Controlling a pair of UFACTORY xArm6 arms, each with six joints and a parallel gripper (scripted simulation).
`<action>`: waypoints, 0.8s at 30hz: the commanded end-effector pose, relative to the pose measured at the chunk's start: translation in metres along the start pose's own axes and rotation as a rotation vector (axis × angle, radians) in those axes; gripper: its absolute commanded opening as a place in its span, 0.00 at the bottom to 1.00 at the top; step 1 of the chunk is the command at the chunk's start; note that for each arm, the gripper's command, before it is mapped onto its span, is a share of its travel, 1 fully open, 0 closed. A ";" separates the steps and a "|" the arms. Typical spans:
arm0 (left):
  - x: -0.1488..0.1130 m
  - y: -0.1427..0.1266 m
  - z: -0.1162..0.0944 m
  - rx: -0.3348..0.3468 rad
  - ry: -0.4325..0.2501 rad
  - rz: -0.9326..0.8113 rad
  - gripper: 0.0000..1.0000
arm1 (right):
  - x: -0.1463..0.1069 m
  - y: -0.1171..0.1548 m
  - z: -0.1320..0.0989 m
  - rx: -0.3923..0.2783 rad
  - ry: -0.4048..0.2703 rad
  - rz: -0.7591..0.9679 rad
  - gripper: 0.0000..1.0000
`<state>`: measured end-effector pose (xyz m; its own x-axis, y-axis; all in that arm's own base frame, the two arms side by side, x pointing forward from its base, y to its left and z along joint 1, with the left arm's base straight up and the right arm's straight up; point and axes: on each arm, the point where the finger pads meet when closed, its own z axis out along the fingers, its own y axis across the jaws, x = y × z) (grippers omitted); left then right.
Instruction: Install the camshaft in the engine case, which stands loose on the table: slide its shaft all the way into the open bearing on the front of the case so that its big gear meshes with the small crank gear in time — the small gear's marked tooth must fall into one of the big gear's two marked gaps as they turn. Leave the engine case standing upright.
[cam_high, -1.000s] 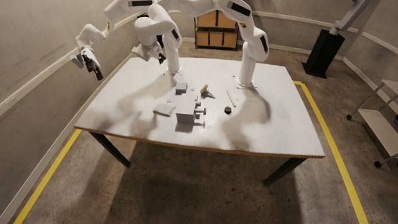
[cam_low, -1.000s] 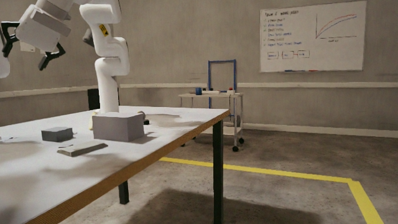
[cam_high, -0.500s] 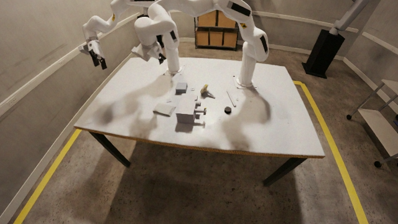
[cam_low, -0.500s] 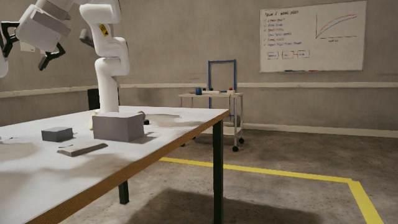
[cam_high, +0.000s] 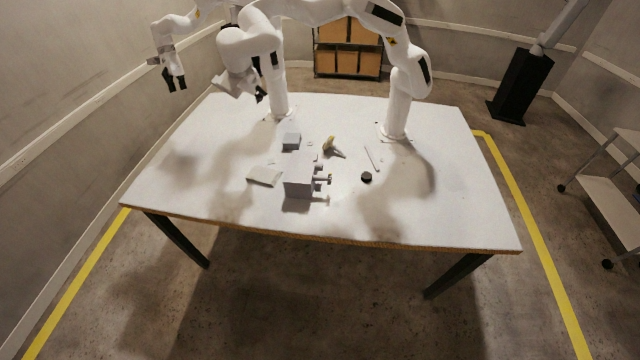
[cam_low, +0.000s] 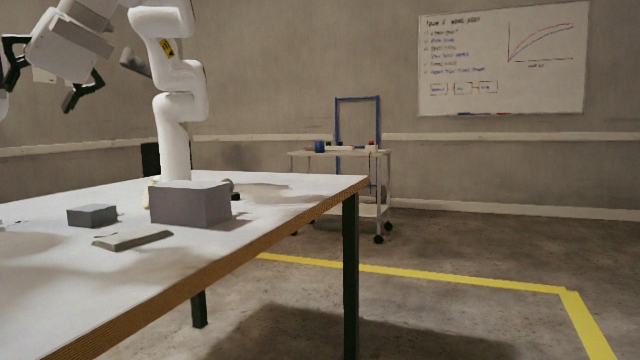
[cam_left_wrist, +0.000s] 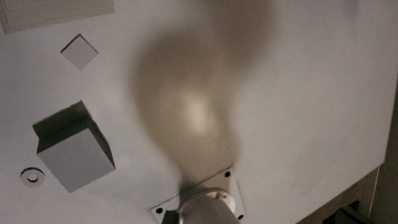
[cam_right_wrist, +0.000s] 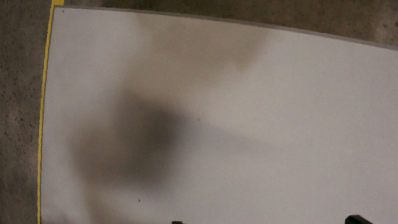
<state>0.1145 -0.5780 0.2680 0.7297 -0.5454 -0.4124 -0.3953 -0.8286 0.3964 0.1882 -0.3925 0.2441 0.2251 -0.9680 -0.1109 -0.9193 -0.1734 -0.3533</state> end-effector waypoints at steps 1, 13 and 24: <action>0.000 0.001 -0.002 -0.003 0.004 0.003 1.00 | -0.006 0.069 -0.026 -0.122 0.067 0.072 1.00; 0.000 0.001 -0.002 -0.003 0.004 0.003 1.00 | -0.026 0.148 -0.057 -0.286 0.131 0.176 1.00; 0.000 0.001 -0.002 -0.003 0.004 0.003 1.00 | -0.036 0.175 -0.068 -0.347 0.152 0.213 1.00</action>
<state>0.1145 -0.5780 0.2680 0.7297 -0.5454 -0.4124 -0.3953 -0.8286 0.3964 0.0035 -0.3997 0.2478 -0.0008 -1.0000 -0.0094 -0.9999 0.0010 -0.0133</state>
